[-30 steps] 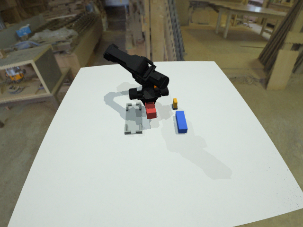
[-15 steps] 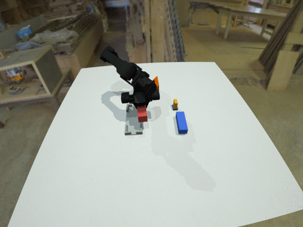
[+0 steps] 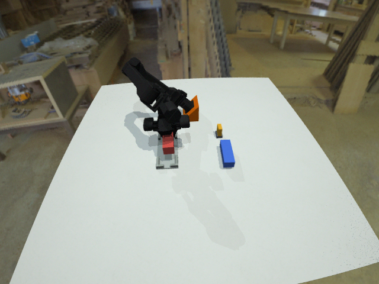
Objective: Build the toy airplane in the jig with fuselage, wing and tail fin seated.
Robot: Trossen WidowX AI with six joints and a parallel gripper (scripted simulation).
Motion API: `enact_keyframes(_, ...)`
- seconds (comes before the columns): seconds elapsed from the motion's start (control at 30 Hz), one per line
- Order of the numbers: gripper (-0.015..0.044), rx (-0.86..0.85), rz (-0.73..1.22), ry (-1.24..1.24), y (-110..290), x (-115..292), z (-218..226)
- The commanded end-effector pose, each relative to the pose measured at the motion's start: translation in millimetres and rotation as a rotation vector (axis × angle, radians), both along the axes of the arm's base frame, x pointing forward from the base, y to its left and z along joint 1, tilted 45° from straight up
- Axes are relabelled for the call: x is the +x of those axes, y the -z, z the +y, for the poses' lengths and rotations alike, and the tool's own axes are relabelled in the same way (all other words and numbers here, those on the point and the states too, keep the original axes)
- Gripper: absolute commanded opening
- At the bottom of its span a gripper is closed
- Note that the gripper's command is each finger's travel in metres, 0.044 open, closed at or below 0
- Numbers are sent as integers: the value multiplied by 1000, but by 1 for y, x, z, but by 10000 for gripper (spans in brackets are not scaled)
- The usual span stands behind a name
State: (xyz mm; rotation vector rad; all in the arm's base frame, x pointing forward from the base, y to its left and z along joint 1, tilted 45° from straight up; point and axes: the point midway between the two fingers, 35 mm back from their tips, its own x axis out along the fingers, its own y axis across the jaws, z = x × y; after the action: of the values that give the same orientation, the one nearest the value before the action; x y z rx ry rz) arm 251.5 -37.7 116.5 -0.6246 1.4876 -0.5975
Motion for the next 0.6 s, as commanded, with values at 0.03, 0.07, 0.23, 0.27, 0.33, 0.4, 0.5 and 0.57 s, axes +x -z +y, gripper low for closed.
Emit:
enact_keyframes(0.03, 26, -5, -8, -5, -3, -3, -6)
enact_keyframes(0.07, 53, -5, -8, -5, -3, -3, -6)
enact_keyframes(0.23, 184, -5, -8, -5, -3, -3, -6)
enact_keyframes(0.27, 195, -5, -8, -5, -3, -3, -6)
enact_keyframes(0.33, 195, -5, -8, -5, -3, -3, -6)
enact_keyframes(0.4, 195, -5, -8, -5, -3, -3, -6)
enact_keyframes(0.5, 195, -5, -8, -5, -3, -3, -6)
enact_keyframes(0.57, 195, -5, -8, -5, -3, -3, -6)
